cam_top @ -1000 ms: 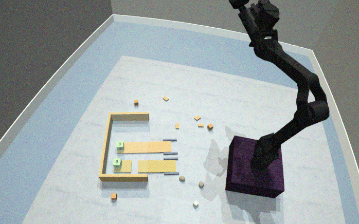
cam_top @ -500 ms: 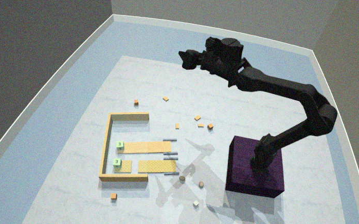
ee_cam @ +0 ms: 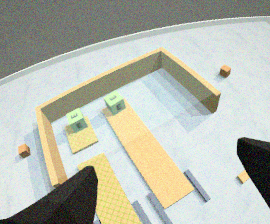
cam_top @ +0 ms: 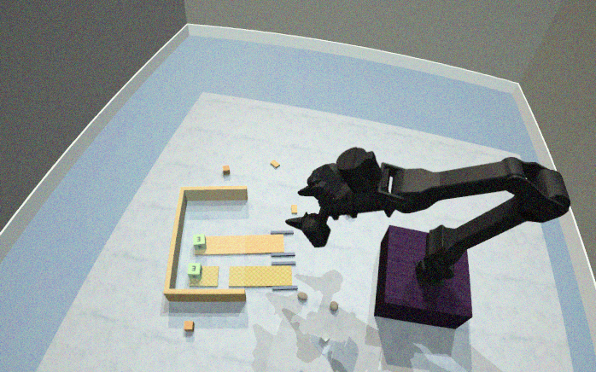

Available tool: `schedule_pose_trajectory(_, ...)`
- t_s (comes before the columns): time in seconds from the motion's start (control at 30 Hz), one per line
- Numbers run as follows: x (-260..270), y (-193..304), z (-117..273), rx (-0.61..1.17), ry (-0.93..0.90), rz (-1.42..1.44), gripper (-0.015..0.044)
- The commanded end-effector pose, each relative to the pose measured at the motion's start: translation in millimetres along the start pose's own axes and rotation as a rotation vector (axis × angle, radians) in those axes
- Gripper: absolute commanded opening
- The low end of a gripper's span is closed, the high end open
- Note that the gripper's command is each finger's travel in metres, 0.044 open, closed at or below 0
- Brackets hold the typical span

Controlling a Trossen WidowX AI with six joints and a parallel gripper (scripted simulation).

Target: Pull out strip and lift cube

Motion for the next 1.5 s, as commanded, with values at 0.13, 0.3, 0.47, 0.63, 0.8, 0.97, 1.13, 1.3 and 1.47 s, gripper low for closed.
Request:
schedule_pose_trajectory(0.13, 7.8, 5.9, 1.2, 0.013, -0.027, 0.044, 0.04)
schedule_pose_trajectory(0.3, 7.6, 5.1, 0.2, 0.02, -0.029, 0.047, 0.0374)
schedule_pose_trajectory(0.47, 0.6, -10.9, -29.0, 0.208, -0.073, 0.128, 0.0242)
schedule_pose_trajectory(0.63, -6.3, -20.5, -67.0, 0.422, -0.148, 0.212, 0.0111)
schedule_pose_trajectory(0.8, -10.2, -17.5, -107.6, 0.639, -0.246, 0.271, 0.0)
schedule_pose_trajectory(0.97, -14.2, -10.7, -143.8, 0.819, -0.362, 0.349, 0.0)
schedule_pose_trajectory(1.13, -15.6, -8.3, -157.1, 0.876, -0.41, 0.381, 0.0)
schedule_pose_trajectory(1.3, -14.9, -5.5, -159.6, 0.876, -0.41, 0.381, 0.0)
schedule_pose_trajectory(1.47, -13.4, 0.6, -164.9, 0.876, -0.41, 0.381, 0.0)
Point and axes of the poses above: the point midway between the two fingers, 35 mm back from their tips, its own z axis back along the fingers, its own x axis across the jaws, y = z × x, the point moved 8 cm from there along z, back along the fingers, and after that the axes turned 15 degrees about z, right-handed, at the moved point
